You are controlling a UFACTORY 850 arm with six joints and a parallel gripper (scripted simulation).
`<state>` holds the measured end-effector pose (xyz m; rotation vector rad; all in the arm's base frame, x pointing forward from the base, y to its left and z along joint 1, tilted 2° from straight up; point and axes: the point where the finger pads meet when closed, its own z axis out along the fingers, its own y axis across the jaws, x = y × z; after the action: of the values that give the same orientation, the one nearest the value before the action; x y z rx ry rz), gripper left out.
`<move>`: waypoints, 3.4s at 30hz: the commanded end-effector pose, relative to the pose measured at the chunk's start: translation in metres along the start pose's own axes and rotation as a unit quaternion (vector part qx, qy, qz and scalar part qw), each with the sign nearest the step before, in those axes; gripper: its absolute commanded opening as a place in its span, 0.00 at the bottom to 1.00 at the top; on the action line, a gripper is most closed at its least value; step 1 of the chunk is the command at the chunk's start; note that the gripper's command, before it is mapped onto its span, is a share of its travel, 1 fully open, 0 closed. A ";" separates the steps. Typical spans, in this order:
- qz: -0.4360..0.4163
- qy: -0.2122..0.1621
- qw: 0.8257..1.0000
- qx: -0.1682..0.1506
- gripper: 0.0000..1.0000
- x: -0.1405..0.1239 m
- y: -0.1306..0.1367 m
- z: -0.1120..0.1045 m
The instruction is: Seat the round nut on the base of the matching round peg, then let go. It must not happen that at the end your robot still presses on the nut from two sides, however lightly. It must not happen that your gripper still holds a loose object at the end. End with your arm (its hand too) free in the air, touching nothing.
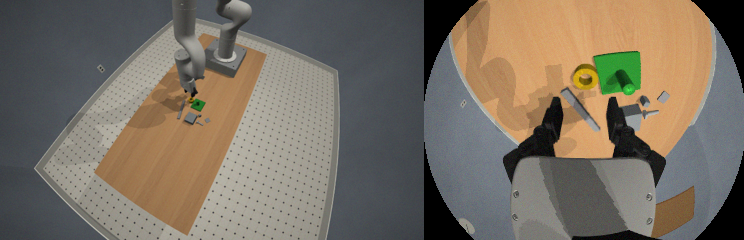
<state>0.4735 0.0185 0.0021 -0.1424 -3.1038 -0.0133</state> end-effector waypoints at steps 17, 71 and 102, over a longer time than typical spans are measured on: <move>0.007 0.000 1.000 0.001 0.60 -0.001 0.001 0.065; 0.008 0.000 1.000 0.002 0.00 -0.001 0.001 0.026; 0.008 0.000 1.000 0.002 0.00 0.006 0.062 0.004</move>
<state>0.4723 0.0803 -0.0022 -0.1686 -3.1010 -0.0087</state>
